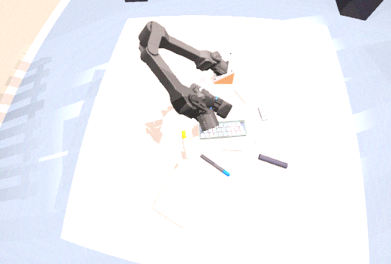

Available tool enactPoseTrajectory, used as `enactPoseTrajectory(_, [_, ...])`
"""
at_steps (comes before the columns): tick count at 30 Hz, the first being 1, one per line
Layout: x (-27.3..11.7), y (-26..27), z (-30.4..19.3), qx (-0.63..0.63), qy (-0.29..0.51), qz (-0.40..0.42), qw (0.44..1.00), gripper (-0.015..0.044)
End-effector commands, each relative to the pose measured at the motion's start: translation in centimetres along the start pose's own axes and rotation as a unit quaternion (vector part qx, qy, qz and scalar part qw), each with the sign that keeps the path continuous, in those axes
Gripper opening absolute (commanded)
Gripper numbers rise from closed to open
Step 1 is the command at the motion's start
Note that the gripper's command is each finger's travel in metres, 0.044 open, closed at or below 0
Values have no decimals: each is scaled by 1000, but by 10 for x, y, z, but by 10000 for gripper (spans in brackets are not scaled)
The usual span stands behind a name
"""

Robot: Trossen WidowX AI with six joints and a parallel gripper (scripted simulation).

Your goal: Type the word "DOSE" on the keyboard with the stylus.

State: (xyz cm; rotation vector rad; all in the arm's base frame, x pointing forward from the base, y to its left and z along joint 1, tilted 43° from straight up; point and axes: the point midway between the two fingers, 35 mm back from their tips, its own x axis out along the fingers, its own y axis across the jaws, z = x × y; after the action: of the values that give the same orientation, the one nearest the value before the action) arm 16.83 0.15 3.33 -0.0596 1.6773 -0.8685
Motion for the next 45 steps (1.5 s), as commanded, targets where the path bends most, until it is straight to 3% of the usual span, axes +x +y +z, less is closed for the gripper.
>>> enactPoseTrajectory(1, [4, -1, 1, -3, 1, -3, 1000, 150])
enactPoseTrajectory(28, [20, -1, 10, -3, 1, -3, 1000, 150])
enactPoseTrajectory(32, [19, -1, 10, 0, 0, -1, 1000, 45])
enactPoseTrajectory(39, [19, -1, 10, 0, 0, -1, 1000, 0])
enactPoseTrajectory(45, [14, 0, 8, 0, 1, -1, 1000, 0])
